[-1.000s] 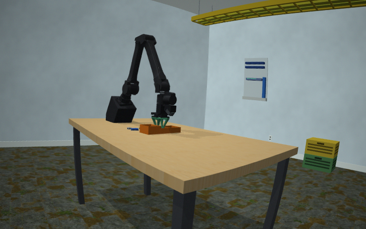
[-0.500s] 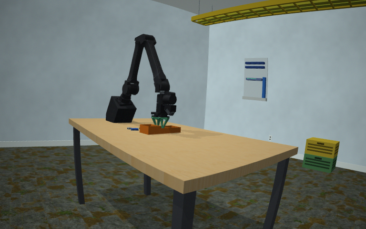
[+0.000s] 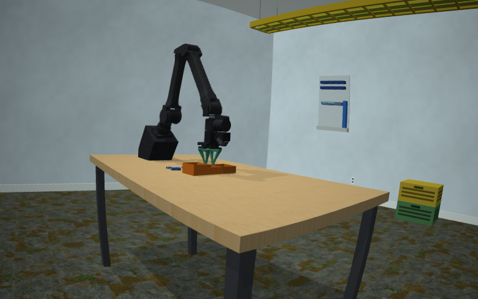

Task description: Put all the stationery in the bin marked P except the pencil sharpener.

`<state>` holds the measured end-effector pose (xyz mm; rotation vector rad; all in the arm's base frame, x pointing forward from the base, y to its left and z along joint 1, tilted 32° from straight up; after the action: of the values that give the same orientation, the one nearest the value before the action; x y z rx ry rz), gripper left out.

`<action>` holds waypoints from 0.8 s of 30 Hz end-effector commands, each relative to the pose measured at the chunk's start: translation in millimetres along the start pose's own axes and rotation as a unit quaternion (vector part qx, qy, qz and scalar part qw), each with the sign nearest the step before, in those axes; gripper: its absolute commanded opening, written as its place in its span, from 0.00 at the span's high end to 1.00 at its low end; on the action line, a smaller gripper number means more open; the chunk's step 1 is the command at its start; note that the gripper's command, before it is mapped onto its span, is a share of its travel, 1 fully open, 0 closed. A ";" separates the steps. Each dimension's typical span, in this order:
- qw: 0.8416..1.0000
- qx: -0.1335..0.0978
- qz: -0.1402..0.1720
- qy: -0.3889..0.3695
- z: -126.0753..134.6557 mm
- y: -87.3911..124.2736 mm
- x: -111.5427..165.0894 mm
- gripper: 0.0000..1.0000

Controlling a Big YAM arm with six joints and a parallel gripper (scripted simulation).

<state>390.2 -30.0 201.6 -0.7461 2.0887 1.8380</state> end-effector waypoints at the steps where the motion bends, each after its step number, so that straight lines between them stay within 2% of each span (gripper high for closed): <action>1: 1.000 0.009 -0.021 0.002 -9.4 20.4 -15.3 0.55; 4: 1.000 0.010 -0.026 0.003 -10.0 26.7 -19.5 0.55; 9: 1.000 0.008 -0.028 0.005 -6.7 52.5 -20.7 0.55; 12: 1.000 0.006 -0.022 0.005 -4.4 50.0 -15.2 0.55; 13: 1.000 -0.001 0.004 0.006 -0.3 32.2 -3.0 0.55; 17: 1.000 -0.002 0.005 0.006 0.5 31.6 -2.1 0.55; 19: 1.000 0.004 -0.015 0.001 -3.7 40.6 -10.7 0.55; 24: 1.000 0.004 -0.015 0.001 -3.4 40.5 -10.5 0.55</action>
<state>373.2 -28.9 227.4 -0.7430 2.0911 1.8405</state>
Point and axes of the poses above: the point where the finger pads meet when closed, its own y axis back along the fingers, its own z axis across the jaws, x = y × z, the point moved 7 cm from there along y, back along the fingers, and after that the axes turned 15 degrees about y, right-handed, at the moved point
